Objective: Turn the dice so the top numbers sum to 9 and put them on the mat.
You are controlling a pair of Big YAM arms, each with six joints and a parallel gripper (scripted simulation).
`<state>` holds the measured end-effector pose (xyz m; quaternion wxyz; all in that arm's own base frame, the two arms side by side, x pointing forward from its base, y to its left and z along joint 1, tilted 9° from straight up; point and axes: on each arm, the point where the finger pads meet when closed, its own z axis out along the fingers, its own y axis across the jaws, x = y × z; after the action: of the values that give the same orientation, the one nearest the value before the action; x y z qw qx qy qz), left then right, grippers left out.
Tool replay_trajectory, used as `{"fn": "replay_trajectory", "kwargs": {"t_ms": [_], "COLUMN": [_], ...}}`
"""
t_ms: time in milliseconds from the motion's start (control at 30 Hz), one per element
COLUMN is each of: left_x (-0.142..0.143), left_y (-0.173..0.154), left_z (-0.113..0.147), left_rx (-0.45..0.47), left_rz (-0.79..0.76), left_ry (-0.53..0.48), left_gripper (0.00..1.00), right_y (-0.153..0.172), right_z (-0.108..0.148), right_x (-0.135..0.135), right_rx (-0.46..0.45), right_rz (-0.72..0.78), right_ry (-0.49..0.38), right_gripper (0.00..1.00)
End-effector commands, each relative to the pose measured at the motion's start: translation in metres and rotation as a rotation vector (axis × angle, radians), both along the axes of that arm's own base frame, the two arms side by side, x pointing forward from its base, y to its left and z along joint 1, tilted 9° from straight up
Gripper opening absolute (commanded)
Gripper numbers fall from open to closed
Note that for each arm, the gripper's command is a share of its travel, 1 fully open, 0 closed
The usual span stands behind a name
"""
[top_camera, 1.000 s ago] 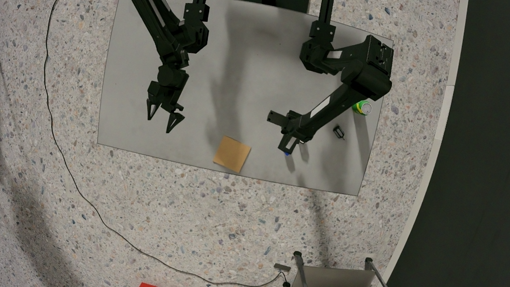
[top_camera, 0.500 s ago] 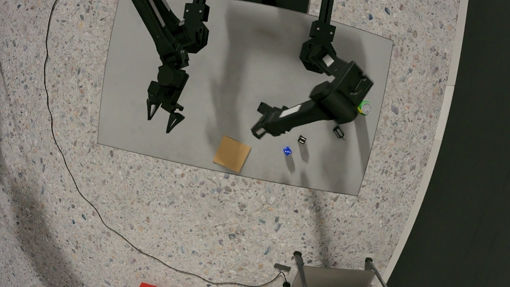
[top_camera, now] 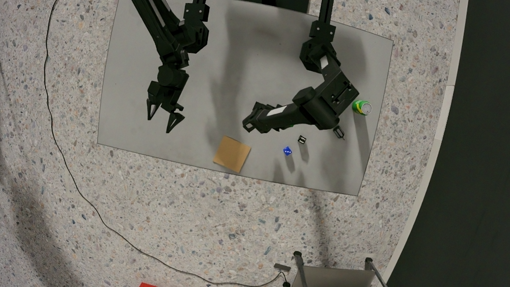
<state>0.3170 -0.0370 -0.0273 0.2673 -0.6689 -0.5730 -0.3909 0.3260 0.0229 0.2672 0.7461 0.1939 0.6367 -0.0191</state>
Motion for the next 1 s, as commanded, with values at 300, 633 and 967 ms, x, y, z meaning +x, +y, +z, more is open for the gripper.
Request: {"fn": "replay_trajectory", "kwargs": {"t_ms": [300, 633, 967], "left_x": [0.012, 0.01, 0.018], "left_y": [0.003, 0.007, 0.003], "left_z": [-0.037, -0.061, -0.059], "left_rx": [-0.004, 0.0, -0.016], "left_rz": [0.019, 0.019, 0.019], "left_ry": [-0.014, -0.007, -0.033], "left_gripper": [0.26, 0.26, 0.26], "right_y": [0.0, 0.0, 0.0], "right_z": [0.003, 0.003, 0.003], "right_x": [0.001, 0.001, 0.001], "right_rx": [0.003, 0.003, 0.003], "right_rz": [0.0, 0.0, 0.0], "right_ry": [-0.007, -0.007, -0.007], "right_gripper": [1.0, 1.0, 1.0]}}
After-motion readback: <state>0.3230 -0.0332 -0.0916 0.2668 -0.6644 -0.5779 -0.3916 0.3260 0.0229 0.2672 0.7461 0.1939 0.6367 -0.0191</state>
